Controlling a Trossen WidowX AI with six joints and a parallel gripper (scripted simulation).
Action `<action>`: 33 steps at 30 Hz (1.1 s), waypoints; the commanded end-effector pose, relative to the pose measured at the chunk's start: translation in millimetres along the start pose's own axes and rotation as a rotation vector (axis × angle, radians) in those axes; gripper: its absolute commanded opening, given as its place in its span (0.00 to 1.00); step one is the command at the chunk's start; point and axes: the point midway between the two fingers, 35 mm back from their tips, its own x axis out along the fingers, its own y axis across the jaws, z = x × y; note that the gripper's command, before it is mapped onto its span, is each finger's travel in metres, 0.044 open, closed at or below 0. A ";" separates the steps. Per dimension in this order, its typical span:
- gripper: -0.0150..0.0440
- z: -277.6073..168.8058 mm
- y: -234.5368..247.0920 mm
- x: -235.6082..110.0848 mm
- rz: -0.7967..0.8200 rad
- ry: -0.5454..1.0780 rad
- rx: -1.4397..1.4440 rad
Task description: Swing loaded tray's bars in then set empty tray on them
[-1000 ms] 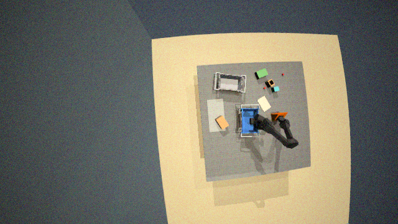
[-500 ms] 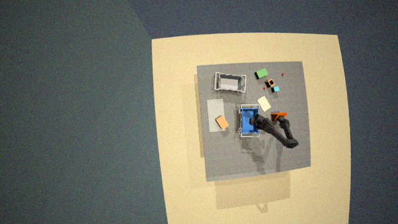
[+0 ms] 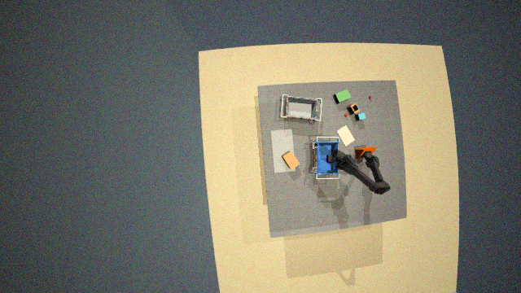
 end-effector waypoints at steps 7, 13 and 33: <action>0.98 -0.4 0.7 0.2 0.003 0.002 0.000; 1.00 0.0 0.0 0.0 0.000 0.000 0.000; 1.00 -0.1 -0.6 -100.6 -0.041 0.024 0.009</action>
